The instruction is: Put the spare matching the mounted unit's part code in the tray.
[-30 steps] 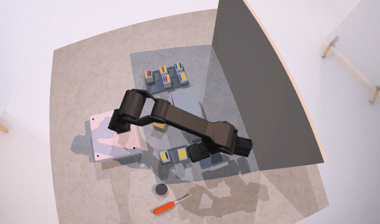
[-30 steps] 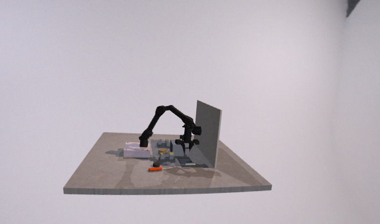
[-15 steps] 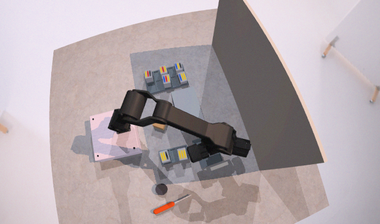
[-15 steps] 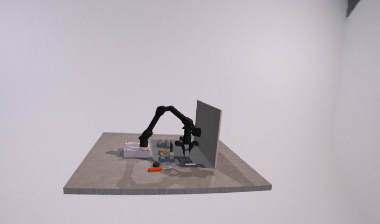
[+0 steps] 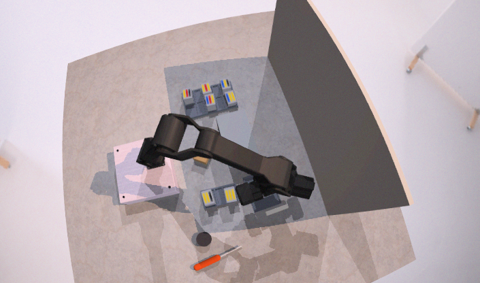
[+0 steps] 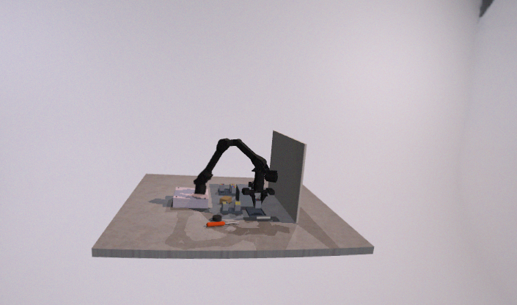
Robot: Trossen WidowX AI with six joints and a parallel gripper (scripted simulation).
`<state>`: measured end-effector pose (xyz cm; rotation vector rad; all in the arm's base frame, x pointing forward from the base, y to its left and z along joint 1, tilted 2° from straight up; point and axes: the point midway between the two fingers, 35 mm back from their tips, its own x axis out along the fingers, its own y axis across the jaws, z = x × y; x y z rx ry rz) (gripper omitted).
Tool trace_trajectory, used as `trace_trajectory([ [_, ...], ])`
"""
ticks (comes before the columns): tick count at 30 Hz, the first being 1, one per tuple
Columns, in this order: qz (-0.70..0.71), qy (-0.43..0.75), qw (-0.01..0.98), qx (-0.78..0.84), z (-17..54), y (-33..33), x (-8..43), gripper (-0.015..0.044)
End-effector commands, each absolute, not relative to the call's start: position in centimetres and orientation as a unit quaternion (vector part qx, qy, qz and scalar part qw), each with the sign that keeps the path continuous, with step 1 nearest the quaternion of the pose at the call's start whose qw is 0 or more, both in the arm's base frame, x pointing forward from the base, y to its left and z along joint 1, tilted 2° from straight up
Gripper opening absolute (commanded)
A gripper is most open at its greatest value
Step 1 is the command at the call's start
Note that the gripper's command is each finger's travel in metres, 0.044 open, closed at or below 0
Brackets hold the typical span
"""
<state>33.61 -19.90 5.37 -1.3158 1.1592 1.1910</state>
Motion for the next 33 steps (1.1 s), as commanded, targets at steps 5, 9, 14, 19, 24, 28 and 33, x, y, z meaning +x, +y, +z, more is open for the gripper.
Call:
trace_trajectory([
  [5, 0.490, 0.475, 0.490, -0.542, 4.7, -19.8, 33.6, 0.0000],
  [9, 0.490, 0.475, 0.490, -0.542, 4.4, -19.8, 33.6, 0.0000],
  [14, 0.491, 0.475, 0.490, -0.542, 3.9, -19.8, 33.5, 0.0000],
  [19, 0.491, 0.475, 0.490, -0.542, 3.5, -19.7, 33.5, 0.0000],
  [24, 0.491, 0.475, 0.490, -0.542, 3.1, -19.7, 33.4, 0.0000],
  [28, 0.491, 0.475, 0.489, -0.542, 2.8, -19.7, 33.4, 0.0000],
  [33, 0.490, 0.477, 0.489, -0.541, 2.9, -19.7, 33.3, 0.0079],
])
